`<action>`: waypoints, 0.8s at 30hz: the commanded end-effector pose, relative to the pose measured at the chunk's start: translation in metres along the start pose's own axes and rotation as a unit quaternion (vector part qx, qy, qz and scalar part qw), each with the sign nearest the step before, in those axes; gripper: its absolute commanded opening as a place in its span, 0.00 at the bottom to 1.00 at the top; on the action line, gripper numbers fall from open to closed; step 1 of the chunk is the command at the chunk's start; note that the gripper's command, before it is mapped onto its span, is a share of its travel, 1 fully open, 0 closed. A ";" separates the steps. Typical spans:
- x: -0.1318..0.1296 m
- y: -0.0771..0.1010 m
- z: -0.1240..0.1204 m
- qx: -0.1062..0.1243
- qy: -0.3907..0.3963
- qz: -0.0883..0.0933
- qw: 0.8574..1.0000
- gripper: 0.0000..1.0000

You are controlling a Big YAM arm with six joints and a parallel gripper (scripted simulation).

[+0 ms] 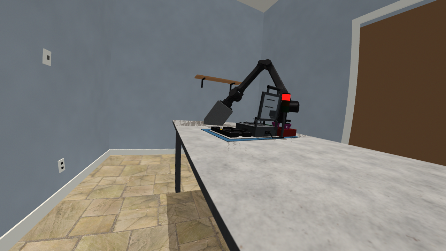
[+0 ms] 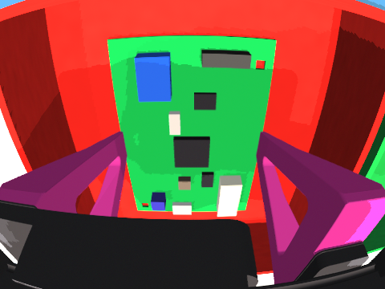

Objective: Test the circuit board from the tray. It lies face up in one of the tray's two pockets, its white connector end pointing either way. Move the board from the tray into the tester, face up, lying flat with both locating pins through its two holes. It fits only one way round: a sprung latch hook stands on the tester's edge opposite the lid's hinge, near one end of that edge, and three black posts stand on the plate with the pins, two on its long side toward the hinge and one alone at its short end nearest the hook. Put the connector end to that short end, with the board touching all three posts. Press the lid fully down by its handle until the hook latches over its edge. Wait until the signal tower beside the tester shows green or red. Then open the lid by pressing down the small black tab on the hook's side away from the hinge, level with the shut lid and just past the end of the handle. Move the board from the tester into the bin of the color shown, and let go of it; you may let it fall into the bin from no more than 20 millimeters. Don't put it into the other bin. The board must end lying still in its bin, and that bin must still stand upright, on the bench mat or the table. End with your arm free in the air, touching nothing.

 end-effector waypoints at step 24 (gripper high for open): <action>0.010 0.005 -0.009 0.006 0.004 0.015 1.000 0.92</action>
Point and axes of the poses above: the point where the finger pads meet when closed, its own y axis back along the fingers, its own x axis across the jaws, z = x × y, the point moved 8 cm from there along y, back along the fingers, and after that the axes turned 11 degrees about -y, right-handed, at the moved point
